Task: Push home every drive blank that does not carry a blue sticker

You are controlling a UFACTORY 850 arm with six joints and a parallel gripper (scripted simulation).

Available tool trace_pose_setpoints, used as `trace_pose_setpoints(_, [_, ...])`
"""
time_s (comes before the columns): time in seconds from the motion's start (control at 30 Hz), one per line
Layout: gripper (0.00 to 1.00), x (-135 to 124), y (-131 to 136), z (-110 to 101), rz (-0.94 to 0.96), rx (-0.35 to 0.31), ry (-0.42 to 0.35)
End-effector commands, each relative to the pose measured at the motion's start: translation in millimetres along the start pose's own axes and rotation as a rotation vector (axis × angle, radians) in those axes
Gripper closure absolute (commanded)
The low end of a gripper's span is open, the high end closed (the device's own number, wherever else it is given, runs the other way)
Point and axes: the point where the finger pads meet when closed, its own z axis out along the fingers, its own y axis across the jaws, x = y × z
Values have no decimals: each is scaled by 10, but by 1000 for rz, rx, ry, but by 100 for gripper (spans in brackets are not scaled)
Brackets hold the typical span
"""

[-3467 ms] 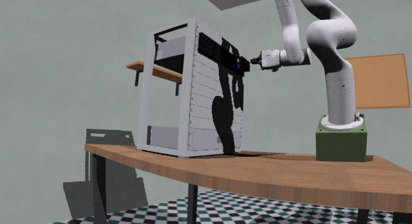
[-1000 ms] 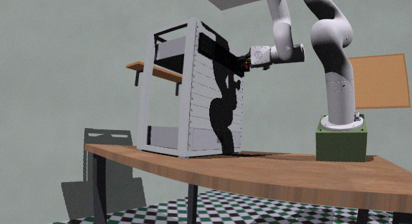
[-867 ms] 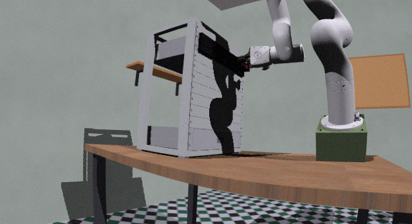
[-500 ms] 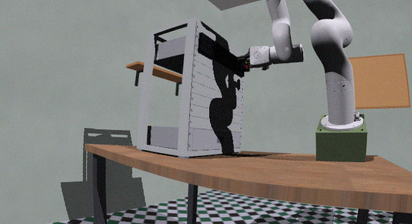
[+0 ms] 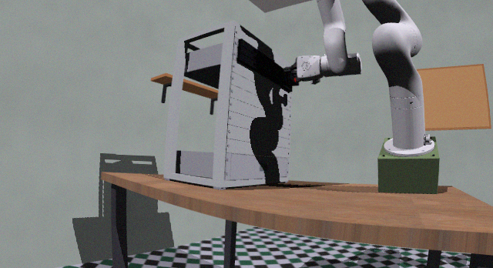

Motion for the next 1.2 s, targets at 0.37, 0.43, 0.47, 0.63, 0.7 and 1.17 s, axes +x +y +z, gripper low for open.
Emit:
trace_pose_setpoints(0.37, [100, 0, -6, 105, -1, 1, 0])
trace_pose_setpoints(0.43, [100, 0, -6, 105, -1, 1, 0])
trace_pose_setpoints(0.47, [100, 0, -6, 105, -1, 1, 0])
trace_pose_setpoints(0.63, [100, 0, -6, 105, -1, 1, 0])
trace_pose_setpoints(0.7, [100, 0, -6, 118, -1, 1, 0])
trace_pose_setpoints(1.17, [100, 0, -6, 205, -1, 1, 0])
